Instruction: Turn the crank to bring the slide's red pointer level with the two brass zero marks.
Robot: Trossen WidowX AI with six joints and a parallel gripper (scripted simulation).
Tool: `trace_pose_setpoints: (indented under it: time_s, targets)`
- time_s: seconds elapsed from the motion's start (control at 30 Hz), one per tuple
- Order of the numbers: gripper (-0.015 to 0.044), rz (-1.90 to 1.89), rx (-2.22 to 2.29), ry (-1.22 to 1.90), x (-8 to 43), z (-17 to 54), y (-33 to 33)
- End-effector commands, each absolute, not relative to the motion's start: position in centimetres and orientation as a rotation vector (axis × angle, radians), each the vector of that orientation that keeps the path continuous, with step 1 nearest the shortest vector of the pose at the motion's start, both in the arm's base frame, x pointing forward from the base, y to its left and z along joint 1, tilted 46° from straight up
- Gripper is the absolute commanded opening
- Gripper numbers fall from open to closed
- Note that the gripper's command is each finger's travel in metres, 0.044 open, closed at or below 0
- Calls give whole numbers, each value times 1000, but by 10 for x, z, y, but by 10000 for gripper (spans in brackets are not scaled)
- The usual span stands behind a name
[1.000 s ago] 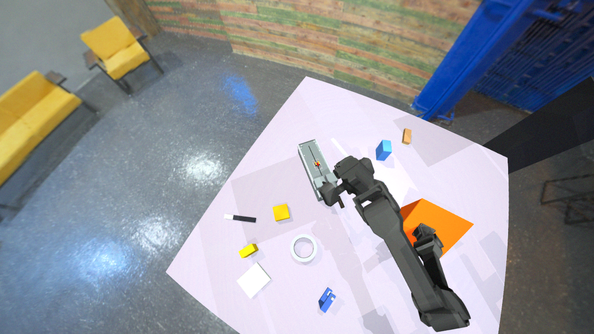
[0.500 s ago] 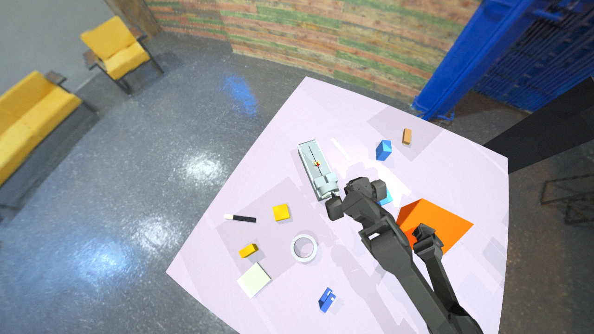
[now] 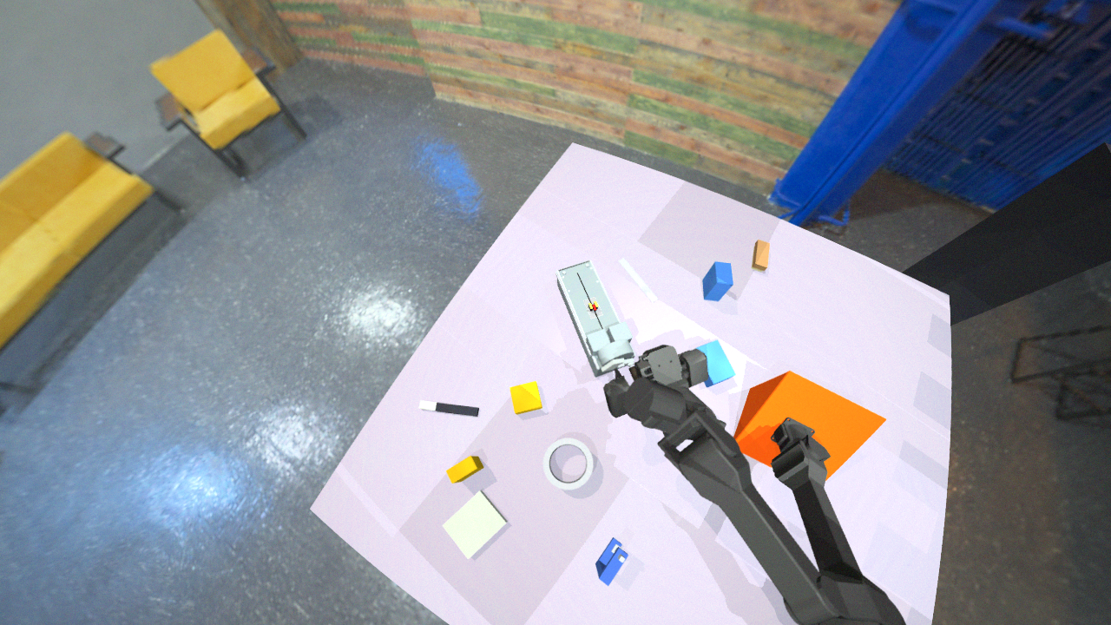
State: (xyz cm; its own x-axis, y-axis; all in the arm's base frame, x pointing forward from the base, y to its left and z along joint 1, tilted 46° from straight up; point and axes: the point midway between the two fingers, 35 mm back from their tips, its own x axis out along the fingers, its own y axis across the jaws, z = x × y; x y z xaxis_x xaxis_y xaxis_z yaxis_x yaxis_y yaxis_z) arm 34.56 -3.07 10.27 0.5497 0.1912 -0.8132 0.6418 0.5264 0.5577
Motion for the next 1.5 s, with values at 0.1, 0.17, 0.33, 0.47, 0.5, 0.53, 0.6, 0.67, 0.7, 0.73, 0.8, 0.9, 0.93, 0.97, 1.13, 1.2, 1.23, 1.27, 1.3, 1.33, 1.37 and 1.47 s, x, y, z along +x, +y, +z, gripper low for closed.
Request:
trace_pose_setpoints:
  time_s: [0.1, 0.17, 0.33, 0.47, 0.5, 0.53, 0.6, 0.67, 0.7, 0.73, 0.8, 0.9, 0.93, 0.97, 1.13, 1.2, 1.23, 1.27, 1.3, 1.33, 1.37, 1.47]
  targets:
    - [440, -333, 1015, 979, 342, 87, -14]
    - [440, -333, 1015, 979, 343, 86, -13]
    - [440, -333, 1015, 980, 343, 81, -8]
    - [440, -333, 1015, 980, 344, 76, -3]
    - [440, -333, 1015, 980, 344, 75, -2]
    - [440, -333, 1015, 981, 344, 74, -1]
    - [440, -333, 1015, 981, 344, 72, 2]
    - [440, -332, 1015, 981, 344, 69, 4]
    - [440, -332, 1015, 981, 345, 68, 5]
    - [440, -332, 1015, 981, 345, 67, 7]
    - [440, -332, 1016, 981, 345, 65, 9]
    - [440, -332, 1016, 981, 345, 62, 12]
    - [440, -332, 1016, 981, 345, 60, 14]
    - [440, -332, 1016, 981, 344, 59, 15]
    - [440, -332, 1017, 980, 344, 54, 21]
    - [440, -332, 1017, 980, 344, 52, 23]
    - [440, -332, 1018, 980, 344, 51, 24]
    - [440, -331, 1018, 980, 344, 50, 25]
    - [440, -331, 1018, 980, 344, 49, 27]
    - [440, -331, 1018, 980, 343, 48, 28]
    - [440, -331, 1018, 980, 343, 46, 29]
    - [440, -331, 1019, 980, 343, 45, 30]
